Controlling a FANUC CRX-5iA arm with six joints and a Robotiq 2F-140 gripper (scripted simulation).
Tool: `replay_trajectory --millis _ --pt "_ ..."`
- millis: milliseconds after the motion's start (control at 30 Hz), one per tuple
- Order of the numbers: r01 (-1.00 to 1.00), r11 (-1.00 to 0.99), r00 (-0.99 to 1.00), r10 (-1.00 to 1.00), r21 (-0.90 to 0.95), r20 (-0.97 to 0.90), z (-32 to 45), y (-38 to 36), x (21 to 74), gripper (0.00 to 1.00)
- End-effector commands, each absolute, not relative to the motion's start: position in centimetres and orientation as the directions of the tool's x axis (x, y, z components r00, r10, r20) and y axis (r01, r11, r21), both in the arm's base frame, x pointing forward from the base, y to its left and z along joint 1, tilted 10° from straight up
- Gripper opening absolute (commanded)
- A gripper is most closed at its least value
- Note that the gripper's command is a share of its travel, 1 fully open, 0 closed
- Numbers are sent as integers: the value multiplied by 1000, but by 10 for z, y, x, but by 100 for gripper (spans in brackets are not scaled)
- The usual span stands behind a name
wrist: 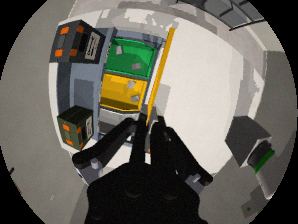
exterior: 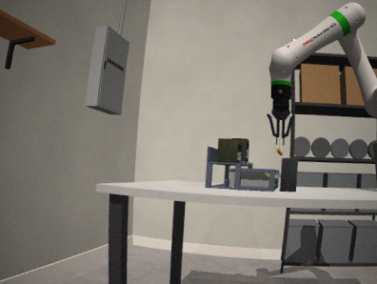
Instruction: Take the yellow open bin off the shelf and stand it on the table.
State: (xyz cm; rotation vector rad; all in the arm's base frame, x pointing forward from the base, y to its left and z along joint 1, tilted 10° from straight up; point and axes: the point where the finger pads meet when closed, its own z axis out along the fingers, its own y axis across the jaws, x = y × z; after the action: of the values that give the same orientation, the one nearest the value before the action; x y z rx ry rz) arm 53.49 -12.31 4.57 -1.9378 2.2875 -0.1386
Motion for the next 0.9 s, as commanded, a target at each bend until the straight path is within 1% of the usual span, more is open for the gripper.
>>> replay_trajectory --millis 0,533,700,867 --pt "-973 166 -161 -986 -161 -47 45 -123 535 0" --pt "-973 166 -161 -986 -161 -47 43 -123 535 0" --pt "-973 166 -161 -986 -161 -47 37 -116 497 0" --pt "-973 166 -161 -986 -161 -47 37 -116 497 0"
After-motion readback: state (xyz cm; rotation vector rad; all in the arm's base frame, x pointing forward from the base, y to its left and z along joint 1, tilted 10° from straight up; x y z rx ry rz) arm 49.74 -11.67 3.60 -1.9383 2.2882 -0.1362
